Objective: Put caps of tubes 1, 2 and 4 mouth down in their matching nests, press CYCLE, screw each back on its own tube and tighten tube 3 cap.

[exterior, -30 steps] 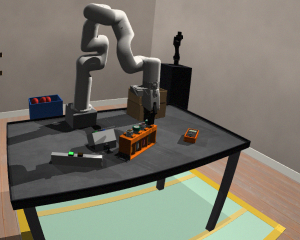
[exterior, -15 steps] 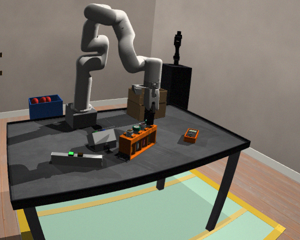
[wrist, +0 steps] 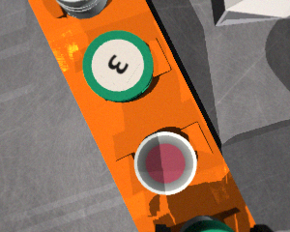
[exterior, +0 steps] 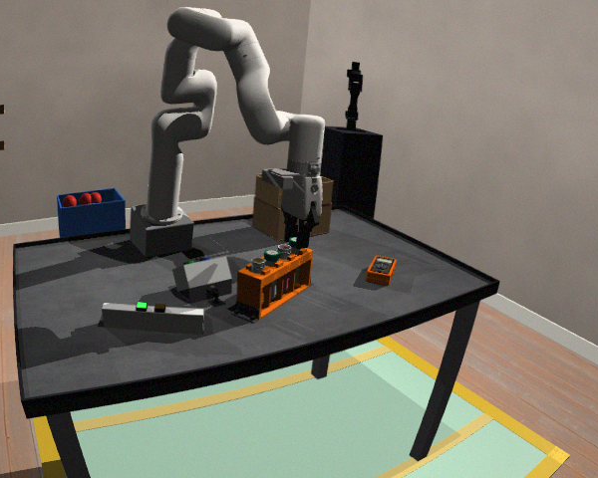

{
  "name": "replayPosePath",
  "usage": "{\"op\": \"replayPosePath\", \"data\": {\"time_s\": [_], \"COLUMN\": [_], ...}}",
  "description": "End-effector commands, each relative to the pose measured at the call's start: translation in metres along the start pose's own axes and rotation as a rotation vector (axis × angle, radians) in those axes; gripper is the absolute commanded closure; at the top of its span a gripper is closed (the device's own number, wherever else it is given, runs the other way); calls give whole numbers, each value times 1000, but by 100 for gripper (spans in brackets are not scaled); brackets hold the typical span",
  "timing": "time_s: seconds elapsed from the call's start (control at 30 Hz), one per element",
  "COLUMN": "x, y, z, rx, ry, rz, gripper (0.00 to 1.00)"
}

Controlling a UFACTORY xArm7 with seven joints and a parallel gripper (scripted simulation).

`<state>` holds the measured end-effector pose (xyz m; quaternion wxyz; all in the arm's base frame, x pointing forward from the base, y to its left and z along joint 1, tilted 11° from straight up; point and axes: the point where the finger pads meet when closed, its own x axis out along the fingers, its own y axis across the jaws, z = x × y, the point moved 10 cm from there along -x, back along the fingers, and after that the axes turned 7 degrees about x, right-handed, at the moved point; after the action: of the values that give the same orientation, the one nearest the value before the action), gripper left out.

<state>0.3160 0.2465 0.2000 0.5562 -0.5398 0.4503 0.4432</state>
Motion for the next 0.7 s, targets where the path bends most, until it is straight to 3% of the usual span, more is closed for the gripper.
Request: {"op": "replayPosePath", "data": {"time_s": [0.0, 0.43, 0.5, 0.67], "x": [-1, -1, -1, -1], "y": [-3, -3, -3, -3], "z": [-2, -2, -2, -2], "rx": [-278, -846, -846, -1130], "ry": [-25, -27, -27, -28], "rz": [14, 5, 5, 1], "gripper": [54, 54, 54, 54]}}
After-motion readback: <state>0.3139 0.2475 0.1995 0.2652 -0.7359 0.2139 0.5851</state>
